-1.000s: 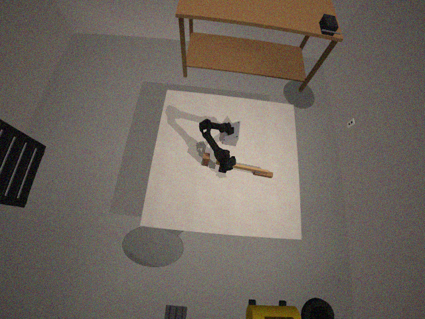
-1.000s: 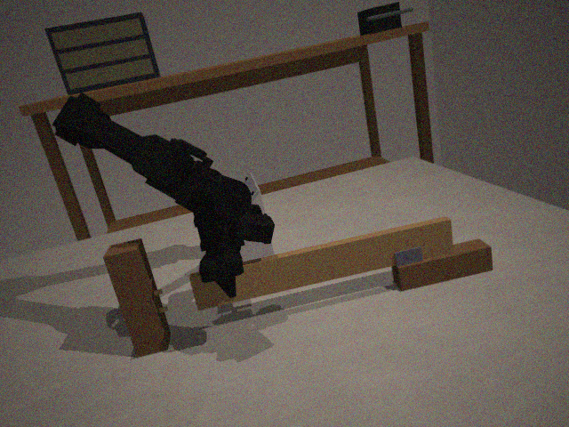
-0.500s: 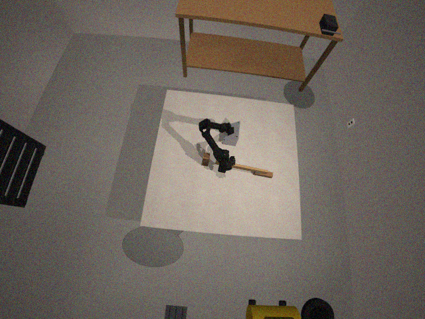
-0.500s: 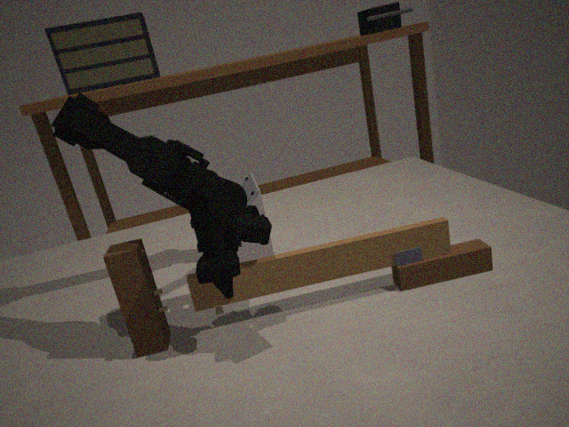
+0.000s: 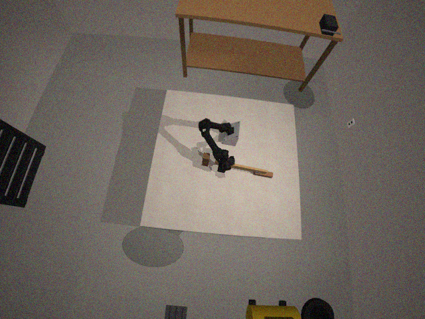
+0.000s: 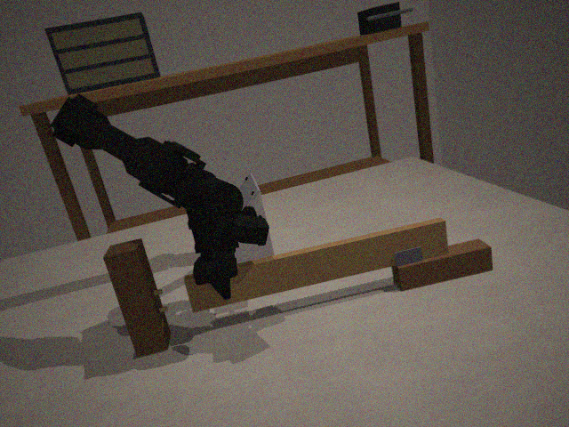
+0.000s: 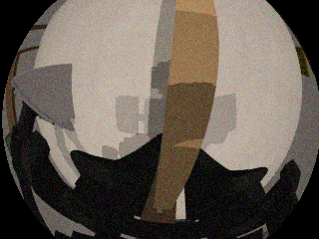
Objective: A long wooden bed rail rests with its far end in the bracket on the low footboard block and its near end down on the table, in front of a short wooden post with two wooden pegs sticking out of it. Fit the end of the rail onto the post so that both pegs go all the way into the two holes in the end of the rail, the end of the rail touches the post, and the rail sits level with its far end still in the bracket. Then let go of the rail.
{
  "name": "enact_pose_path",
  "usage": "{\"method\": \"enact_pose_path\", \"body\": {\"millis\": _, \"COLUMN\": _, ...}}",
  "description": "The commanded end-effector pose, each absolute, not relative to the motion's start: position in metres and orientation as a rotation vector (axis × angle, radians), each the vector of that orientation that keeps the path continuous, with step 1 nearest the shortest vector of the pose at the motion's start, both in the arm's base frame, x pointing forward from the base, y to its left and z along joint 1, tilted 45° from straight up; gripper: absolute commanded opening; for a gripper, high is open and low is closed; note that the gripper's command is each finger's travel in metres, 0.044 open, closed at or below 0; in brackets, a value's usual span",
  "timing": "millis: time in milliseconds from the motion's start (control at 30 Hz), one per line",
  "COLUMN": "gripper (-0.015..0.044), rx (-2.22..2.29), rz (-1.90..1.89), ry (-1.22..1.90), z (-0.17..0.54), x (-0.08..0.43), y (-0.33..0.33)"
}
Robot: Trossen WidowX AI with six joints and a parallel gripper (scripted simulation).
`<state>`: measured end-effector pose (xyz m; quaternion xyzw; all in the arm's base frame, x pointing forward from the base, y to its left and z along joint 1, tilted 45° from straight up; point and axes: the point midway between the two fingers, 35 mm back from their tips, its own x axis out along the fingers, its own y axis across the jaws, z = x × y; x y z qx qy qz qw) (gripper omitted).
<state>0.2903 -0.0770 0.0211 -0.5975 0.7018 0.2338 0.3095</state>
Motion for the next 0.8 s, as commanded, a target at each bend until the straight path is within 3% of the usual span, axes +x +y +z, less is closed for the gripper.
{"method": "enact_pose_path", "body": {"millis": 0, "gripper": 0.0, "rx": -1.584, "rz": 0.615, "ry": 1.847, "z": 0.0244, "x": 0.2907, "y": -0.0775}}
{"method": "enact_pose_path", "body": {"millis": 767, "gripper": 0.0, "rx": -1.584, "rz": 0.615, "ry": 1.848, "z": 0.0299, "x": 0.2896, "y": -0.0818}}
